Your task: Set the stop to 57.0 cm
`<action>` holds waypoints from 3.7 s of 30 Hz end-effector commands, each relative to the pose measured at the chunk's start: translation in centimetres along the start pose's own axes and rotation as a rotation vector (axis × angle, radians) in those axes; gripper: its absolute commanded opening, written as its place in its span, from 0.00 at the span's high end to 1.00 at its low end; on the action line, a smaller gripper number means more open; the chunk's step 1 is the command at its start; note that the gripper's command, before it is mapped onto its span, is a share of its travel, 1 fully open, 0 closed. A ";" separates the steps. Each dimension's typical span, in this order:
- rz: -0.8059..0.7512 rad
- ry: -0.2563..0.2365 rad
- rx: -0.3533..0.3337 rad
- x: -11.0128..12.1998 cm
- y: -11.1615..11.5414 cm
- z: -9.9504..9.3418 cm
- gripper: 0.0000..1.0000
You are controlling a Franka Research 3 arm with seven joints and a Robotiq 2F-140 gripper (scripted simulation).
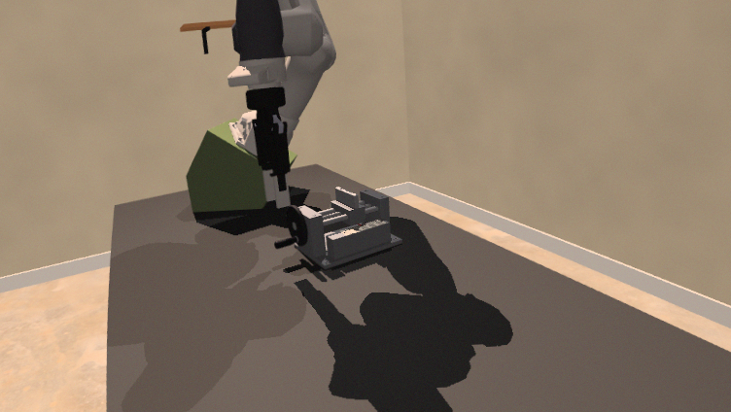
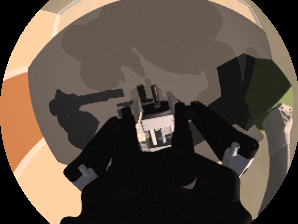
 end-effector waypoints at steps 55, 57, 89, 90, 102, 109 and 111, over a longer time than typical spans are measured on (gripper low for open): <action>-0.007 0.003 -0.004 -5.8 8.4 -2.2 0.67; -0.007 0.003 -0.004 -5.8 8.4 -2.2 0.67; -0.007 0.003 -0.004 -5.8 8.4 -2.2 0.67; -0.007 0.003 -0.004 -5.8 8.4 -2.2 0.67; -0.007 0.003 -0.004 -5.8 8.4 -2.2 0.67; -0.007 0.003 -0.004 -5.8 8.4 -2.2 0.67; -0.007 0.003 -0.004 -5.8 8.4 -2.2 0.67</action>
Point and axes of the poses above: the point where the finger pads meet when closed, its own z axis out along the fingers, its own x axis across the jaws, y = z × x, the point moved 4 cm from there along -z, back along the fingers, and after that the axes turned 13 degrees about -z, right-handed, at the moved point
